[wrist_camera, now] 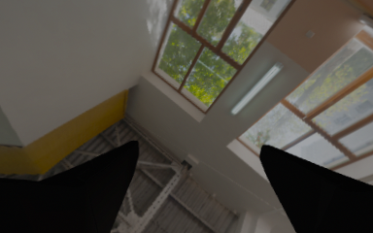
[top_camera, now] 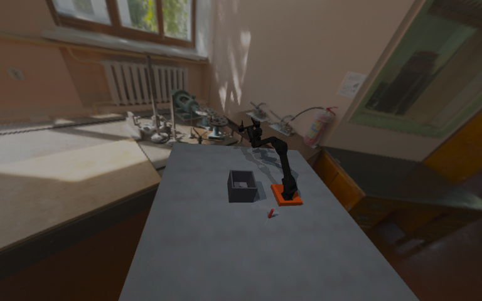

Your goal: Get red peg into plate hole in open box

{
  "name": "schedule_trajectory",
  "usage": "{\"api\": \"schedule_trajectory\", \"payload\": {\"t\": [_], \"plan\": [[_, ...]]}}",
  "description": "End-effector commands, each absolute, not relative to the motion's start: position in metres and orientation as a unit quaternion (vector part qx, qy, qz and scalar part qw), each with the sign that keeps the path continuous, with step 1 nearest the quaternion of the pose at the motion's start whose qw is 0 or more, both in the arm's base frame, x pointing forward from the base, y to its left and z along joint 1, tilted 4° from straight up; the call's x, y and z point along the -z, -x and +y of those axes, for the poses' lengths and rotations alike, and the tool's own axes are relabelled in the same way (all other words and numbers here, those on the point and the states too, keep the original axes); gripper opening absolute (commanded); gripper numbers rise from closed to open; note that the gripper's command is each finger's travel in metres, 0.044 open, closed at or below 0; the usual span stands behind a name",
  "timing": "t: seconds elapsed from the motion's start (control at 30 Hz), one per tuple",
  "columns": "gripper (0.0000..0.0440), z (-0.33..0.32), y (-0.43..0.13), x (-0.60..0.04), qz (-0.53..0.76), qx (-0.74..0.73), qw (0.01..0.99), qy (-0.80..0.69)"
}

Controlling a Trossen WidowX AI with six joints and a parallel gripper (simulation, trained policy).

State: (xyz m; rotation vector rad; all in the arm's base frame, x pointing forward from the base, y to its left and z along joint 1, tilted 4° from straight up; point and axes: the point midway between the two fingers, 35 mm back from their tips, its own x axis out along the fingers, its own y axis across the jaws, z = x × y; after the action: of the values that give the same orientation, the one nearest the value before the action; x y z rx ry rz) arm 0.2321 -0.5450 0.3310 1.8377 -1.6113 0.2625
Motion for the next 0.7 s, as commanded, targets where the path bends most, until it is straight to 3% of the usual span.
{"api": "schedule_trajectory", "payload": {"t": [0.0,0.03,0.67], "plan": [[0.0424,-0.544,-0.236,-0.331,-0.616,-0.098,0.333,-0.707],[0.044,-0.543,-0.243,-0.33,-0.613,-0.095,0.331,-0.712],[0.044,-0.406,-0.403,-0.412,-0.45,-0.119,0.278,-0.84]]}}
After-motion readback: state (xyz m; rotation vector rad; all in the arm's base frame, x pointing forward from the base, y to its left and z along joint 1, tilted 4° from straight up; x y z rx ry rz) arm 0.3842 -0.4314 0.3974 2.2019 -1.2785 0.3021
